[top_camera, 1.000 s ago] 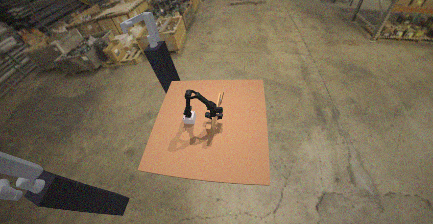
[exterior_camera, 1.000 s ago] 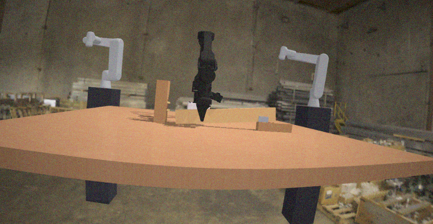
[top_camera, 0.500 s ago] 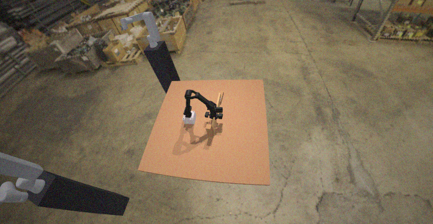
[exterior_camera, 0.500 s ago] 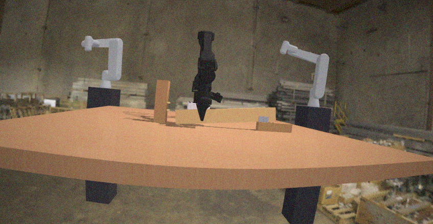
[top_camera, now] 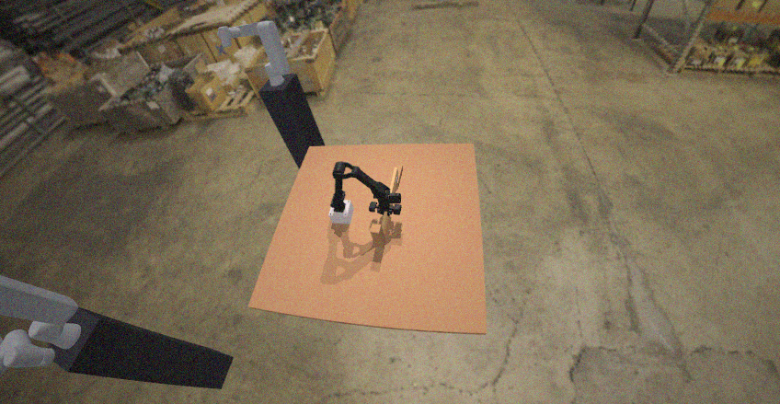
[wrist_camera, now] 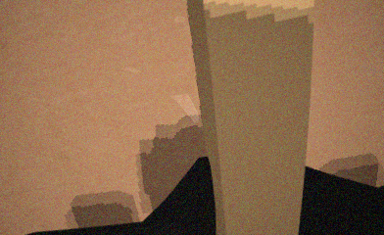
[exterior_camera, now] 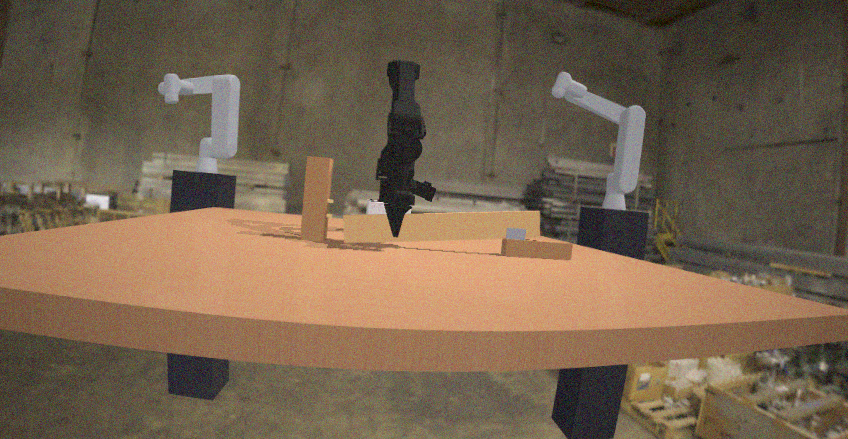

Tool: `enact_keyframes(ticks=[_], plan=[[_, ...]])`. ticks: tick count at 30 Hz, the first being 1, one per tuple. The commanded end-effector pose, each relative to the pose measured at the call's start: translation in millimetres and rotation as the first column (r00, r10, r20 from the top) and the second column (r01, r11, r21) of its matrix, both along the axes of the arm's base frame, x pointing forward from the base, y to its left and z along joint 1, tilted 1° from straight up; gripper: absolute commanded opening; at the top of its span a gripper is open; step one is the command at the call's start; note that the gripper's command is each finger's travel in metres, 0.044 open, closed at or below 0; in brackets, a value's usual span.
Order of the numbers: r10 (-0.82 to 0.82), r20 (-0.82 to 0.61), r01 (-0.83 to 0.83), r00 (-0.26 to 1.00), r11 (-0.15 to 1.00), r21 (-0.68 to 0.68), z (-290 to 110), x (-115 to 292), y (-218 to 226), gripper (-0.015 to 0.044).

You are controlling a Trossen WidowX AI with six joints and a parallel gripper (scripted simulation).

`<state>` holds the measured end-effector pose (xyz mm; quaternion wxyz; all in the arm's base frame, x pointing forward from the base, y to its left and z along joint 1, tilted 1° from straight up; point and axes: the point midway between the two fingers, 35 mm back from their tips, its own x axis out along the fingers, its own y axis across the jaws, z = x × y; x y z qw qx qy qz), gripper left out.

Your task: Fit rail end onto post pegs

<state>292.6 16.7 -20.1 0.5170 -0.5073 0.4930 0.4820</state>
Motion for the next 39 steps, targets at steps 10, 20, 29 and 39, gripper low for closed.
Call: enact_keyframes(ticks=[10,20,29,39], plan=[[-0.002,0.0,0.002,1.0,1.0,-0.005,6.5,0.4,0.2,0.0],[-0.002,0.001,0.002,1.0,1.0,-0.005,11.6,1.9,0.2,0.0],[-0.002,0.001,0.002,1.0,1.0,-0.005,16.2,3.2,0.2,0.0],[-0.002,0.001,0.002,1.0,1.0,-0.005,21.3,4.1,0.2,0.0]])
